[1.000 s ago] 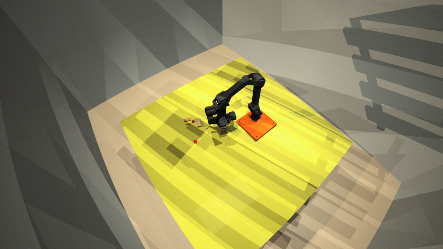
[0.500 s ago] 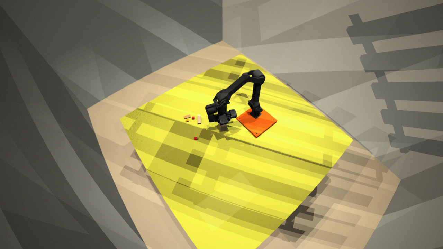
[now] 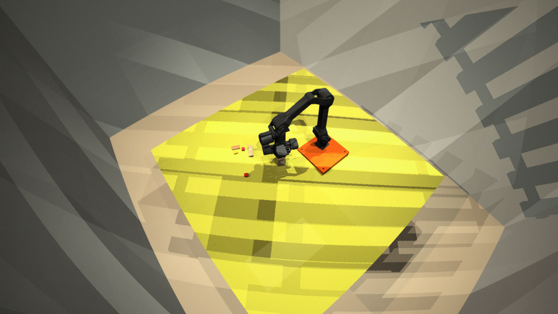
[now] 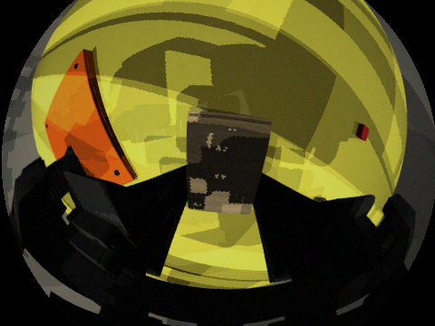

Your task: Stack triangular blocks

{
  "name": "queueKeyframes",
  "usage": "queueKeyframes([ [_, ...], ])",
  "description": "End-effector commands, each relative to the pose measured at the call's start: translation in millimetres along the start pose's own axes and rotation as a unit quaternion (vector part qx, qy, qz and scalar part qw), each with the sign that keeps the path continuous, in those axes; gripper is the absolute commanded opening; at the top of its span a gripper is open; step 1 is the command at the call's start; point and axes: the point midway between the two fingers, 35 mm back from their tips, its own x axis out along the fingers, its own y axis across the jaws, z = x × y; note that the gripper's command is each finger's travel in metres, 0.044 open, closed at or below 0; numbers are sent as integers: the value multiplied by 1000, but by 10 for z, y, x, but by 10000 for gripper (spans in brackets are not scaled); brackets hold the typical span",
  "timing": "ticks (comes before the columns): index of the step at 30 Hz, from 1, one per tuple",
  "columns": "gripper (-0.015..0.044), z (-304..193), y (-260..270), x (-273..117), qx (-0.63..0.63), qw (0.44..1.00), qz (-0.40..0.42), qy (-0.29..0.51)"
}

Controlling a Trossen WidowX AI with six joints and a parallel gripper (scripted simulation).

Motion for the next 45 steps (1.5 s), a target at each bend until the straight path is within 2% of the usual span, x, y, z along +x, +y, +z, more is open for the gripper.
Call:
queueKeyframes([
  [1,0,-4,-4,4,2,1000,-1,2],
  [24,0,6,-4,17,1,1000,1,4],
  [40,420,8,-1,14,-1,1000,1,1],
  [41,440,8,-1,14,-1,1000,1,1],
  [45,440,8,-1,14,-1,1000,1,1],
])
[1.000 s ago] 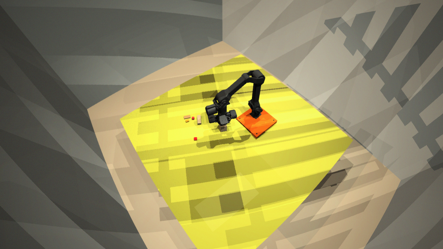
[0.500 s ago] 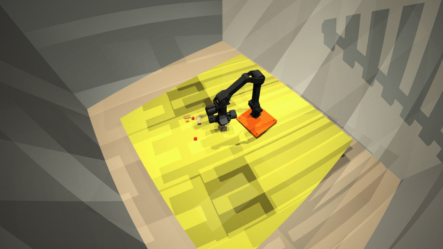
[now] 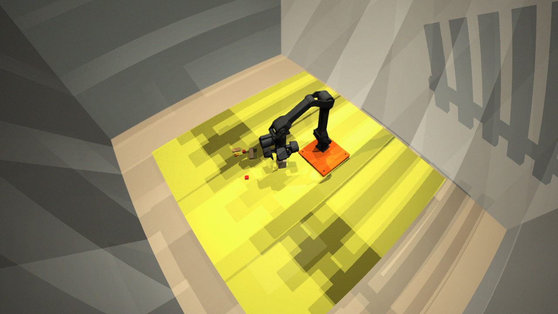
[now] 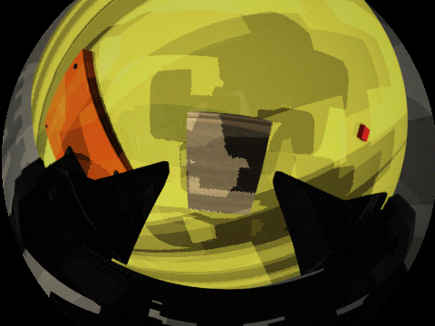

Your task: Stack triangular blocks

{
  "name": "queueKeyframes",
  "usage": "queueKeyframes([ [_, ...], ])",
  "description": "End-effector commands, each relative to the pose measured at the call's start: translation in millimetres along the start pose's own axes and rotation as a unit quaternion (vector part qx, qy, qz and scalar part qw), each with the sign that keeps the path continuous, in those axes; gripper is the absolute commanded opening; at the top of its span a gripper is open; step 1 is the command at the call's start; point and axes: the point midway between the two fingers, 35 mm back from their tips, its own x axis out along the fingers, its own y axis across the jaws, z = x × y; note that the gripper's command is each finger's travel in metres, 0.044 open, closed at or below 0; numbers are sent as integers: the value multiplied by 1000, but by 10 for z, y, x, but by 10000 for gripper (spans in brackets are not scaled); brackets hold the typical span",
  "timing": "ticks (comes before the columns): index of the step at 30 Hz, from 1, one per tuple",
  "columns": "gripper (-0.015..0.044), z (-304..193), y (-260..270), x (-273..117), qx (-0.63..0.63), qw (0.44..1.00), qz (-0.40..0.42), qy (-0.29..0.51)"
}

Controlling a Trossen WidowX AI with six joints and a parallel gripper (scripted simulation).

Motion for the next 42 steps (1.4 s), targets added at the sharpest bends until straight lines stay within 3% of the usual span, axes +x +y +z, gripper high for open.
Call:
queueKeyframes([
  [1,440,0,-1,-1,0,1000,0,0],
  [6,440,6,-33,-167,0,1000,0,0],
  [14,440,1,-6,-1082,0,1000,0,0],
  [42,440,6,-35,-1061,-1,1000,-9,-2],
])
